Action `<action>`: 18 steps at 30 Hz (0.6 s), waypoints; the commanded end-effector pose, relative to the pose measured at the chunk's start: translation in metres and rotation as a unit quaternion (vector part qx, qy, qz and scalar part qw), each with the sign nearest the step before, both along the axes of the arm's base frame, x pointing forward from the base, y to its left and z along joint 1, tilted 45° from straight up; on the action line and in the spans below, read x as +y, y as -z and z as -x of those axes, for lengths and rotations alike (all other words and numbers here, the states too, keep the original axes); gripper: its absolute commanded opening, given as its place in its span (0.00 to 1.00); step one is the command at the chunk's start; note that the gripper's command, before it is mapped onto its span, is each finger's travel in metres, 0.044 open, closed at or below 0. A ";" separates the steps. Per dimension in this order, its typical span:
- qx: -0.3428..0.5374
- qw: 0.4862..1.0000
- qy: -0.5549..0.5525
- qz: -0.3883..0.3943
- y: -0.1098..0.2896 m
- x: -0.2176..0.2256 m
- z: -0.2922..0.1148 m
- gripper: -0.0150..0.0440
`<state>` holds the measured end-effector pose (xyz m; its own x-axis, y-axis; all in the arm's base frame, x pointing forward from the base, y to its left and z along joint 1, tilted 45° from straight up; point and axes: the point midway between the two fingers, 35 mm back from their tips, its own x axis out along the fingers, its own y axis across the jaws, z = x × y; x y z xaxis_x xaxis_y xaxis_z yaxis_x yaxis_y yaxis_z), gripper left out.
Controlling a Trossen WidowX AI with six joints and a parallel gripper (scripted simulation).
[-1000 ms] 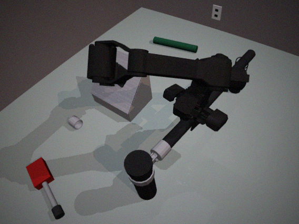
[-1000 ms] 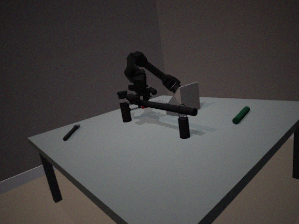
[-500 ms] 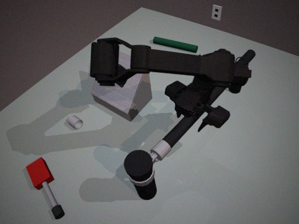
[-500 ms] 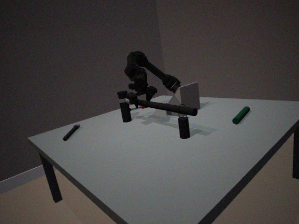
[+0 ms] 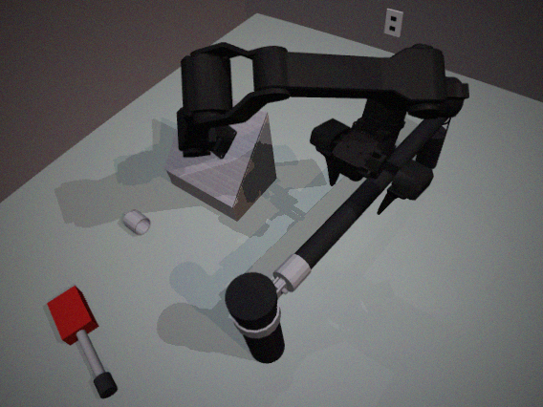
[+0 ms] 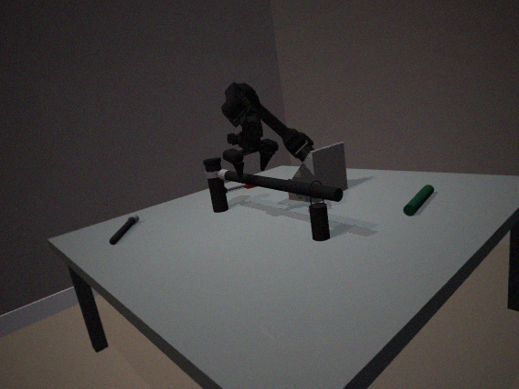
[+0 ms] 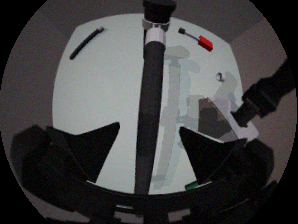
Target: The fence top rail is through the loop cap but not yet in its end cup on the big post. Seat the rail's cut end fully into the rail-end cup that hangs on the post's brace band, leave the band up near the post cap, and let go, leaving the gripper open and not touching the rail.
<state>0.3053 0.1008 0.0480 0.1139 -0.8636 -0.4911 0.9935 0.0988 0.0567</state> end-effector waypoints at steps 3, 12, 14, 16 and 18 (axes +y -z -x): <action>-0.002 0.999 -0.029 -0.021 -0.015 0.026 0.006 1.00; -0.002 0.999 -0.029 -0.021 -0.015 0.026 0.006 1.00; -0.002 0.999 -0.029 -0.021 -0.015 0.026 0.006 1.00; -0.002 0.999 -0.029 -0.021 -0.015 0.026 0.006 1.00; -0.002 0.999 -0.029 -0.021 -0.015 0.026 0.006 1.00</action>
